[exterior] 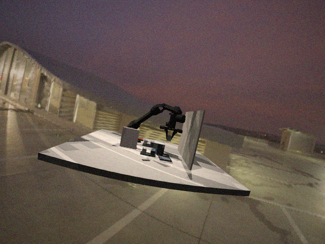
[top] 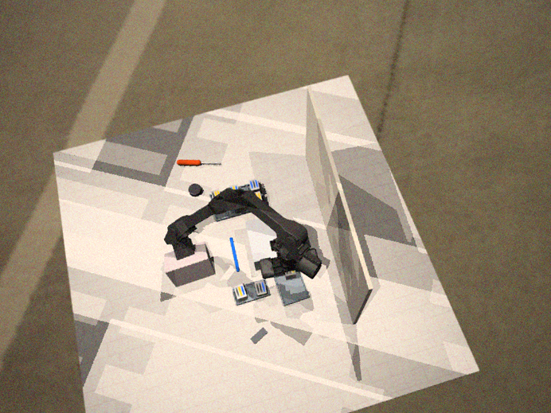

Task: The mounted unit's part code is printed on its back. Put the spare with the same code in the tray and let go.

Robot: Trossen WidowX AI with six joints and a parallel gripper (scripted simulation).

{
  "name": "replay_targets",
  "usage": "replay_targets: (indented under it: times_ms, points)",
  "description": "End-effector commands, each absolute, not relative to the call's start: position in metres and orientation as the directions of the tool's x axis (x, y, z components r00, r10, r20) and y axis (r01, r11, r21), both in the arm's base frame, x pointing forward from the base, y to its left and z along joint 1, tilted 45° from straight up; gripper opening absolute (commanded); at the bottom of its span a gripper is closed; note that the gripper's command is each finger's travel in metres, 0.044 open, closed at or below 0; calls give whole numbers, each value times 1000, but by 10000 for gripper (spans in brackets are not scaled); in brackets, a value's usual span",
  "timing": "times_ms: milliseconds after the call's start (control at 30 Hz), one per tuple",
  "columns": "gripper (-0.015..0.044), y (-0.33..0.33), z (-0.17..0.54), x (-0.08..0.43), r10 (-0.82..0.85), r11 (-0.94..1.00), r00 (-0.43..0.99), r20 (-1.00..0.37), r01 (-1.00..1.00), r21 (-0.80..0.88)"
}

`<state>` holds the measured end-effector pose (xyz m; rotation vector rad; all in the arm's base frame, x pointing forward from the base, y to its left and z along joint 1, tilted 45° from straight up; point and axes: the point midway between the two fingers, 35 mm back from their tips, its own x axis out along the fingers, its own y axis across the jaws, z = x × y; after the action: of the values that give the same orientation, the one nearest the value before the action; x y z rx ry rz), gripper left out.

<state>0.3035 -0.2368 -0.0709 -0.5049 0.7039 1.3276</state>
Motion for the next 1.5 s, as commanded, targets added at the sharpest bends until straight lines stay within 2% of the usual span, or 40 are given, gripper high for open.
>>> replay_targets:
  times_ms: [0, 1467]
  points:
    - [0, -237, -74, 306, 689, 178, 89, -720, -983, 49]
    - [0, -212, -106, 315, 687, 179, 90, -721, -983, 48]
